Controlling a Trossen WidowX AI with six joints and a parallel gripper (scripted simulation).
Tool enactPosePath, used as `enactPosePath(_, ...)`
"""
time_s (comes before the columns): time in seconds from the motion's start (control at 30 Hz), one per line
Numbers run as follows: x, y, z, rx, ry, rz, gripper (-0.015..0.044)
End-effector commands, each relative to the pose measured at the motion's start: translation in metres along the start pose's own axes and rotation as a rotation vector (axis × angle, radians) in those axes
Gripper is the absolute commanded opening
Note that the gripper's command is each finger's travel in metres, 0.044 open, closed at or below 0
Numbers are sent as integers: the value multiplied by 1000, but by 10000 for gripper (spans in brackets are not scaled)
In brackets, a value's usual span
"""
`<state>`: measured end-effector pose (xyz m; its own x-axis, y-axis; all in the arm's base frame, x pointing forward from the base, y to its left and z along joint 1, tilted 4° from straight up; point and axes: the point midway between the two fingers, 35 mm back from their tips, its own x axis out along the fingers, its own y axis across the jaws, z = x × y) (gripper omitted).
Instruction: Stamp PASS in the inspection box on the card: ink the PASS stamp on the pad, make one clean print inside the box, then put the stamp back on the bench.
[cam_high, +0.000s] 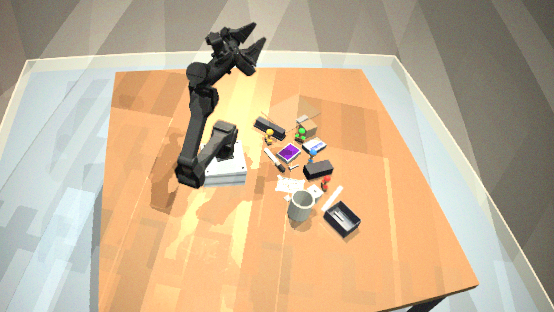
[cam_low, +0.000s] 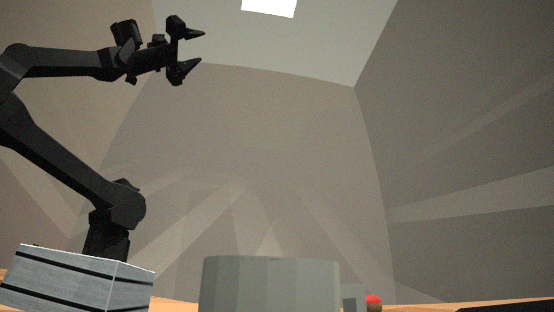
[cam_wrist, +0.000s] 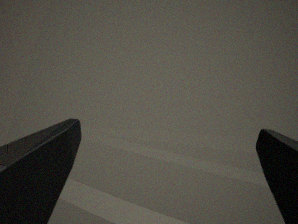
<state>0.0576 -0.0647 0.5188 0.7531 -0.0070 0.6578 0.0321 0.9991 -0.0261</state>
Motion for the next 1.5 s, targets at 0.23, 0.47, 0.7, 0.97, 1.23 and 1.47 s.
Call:
enactPosePath(0.23, 36, 72, -42, -128, 148, 137, 216)
enactPosePath(0.47, 71, 141, -115, -189, 413, 283, 216)
enactPosePath(0.7, 86, 190, -229, -198, 792, 366, 216)
enactPosePath(0.97, 67, 199, -362, -133, 1259, 321, 216)
enactPosePath(1.23, -1, 184, -481, -25, 1810, 169, 216)
enactPosePath(1.47, -82, 157, -548, 100, 2275, -99, 216)
